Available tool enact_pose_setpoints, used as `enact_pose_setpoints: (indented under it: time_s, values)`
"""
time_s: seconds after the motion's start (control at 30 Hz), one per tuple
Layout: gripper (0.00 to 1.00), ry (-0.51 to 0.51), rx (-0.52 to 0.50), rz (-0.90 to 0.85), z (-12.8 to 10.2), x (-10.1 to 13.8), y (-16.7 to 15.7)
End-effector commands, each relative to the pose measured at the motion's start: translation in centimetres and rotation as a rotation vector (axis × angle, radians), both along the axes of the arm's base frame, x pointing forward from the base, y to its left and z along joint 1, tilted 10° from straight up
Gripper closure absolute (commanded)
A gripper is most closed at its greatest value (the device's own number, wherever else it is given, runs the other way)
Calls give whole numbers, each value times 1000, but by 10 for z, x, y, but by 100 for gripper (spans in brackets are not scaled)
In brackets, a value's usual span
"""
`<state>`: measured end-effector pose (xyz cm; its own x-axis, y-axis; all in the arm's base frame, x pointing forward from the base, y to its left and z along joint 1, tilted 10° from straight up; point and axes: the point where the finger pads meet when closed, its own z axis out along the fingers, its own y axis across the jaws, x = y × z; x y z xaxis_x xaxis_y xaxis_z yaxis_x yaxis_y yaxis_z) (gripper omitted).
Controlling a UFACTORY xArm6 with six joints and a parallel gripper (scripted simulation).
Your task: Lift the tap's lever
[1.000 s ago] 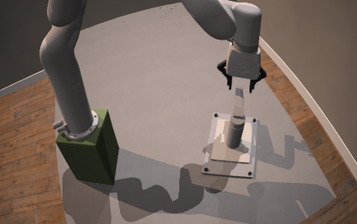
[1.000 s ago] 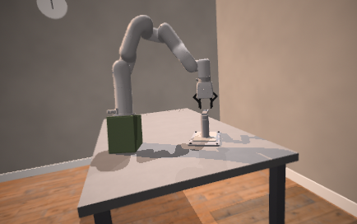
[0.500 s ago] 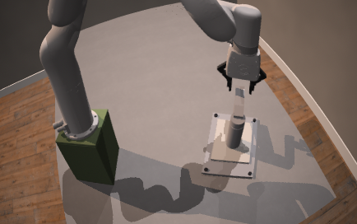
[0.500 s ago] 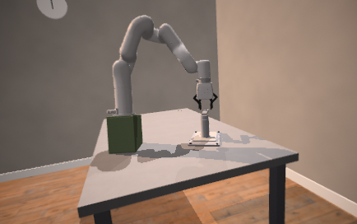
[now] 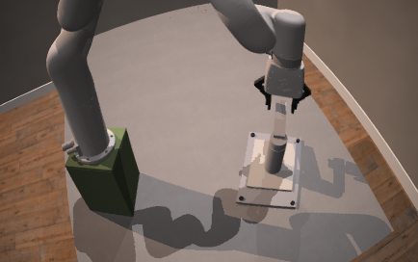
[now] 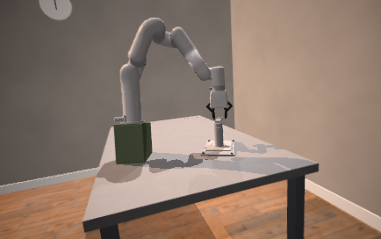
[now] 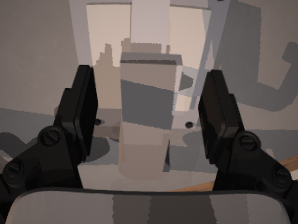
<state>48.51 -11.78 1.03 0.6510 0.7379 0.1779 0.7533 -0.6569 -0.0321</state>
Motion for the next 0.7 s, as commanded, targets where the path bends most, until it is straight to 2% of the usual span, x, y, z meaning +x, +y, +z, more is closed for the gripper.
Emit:
enact_pose_setpoints:
  time_s: [0.0, 0.67]
  values:
    - [32, -4, -1, 0, -2, 2, 0]
    - [32, -4, -1, 0, -14, 3, 2]
